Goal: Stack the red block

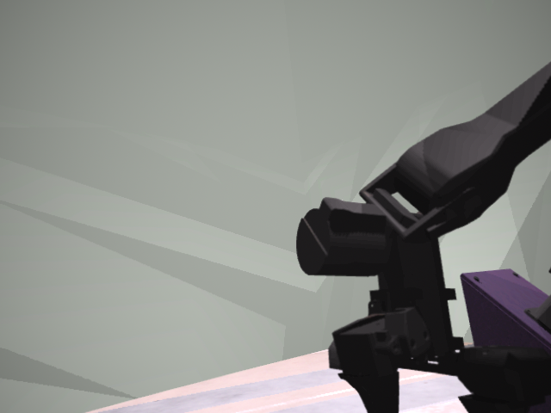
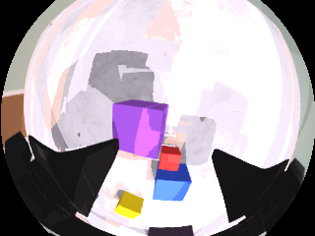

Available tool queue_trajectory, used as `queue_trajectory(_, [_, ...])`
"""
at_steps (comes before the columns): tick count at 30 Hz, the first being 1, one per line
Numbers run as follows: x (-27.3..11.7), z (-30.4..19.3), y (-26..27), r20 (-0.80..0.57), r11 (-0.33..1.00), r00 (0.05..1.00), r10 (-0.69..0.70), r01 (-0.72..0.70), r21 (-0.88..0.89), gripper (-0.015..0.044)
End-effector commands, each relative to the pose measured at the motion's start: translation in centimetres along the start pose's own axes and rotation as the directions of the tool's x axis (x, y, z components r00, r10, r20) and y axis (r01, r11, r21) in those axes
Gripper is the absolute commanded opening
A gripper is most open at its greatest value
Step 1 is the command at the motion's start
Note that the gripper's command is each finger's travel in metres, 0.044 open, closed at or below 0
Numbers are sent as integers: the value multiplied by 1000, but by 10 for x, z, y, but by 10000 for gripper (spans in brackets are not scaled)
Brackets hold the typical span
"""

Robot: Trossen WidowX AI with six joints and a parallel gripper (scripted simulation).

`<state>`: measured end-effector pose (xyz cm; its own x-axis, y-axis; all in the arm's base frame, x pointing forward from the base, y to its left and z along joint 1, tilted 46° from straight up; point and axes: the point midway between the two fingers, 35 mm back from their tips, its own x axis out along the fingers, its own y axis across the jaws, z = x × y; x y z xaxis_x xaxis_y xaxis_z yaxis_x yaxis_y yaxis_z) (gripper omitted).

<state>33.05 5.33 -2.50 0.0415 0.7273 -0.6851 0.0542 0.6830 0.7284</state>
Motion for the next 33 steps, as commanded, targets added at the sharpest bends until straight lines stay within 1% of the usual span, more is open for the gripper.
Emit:
queue_trajectory(1, [24, -17, -2, -82, 1000, 996, -25, 25, 7, 440])
queue_trajectory(13, [24, -17, -2, -82, 1000, 996, -25, 25, 7, 440])
queue_trajectory(14, [-1, 0, 0, 1, 1000, 1000, 0, 0, 0, 440])
queue_trajectory(20, [-40, 4, 1, 1, 1000, 1000, -2, 2, 0, 440])
queue_trajectory(27, [-41, 3, 1, -4, 1000, 1000, -3, 3, 0, 440])
queue_trajectory(31, [-42, -11, -1, -77, 1000, 997, -26, 27, 6, 440])
queue_trajectory(33, [-42, -12, -1, -82, 1000, 996, -28, 28, 7, 440])
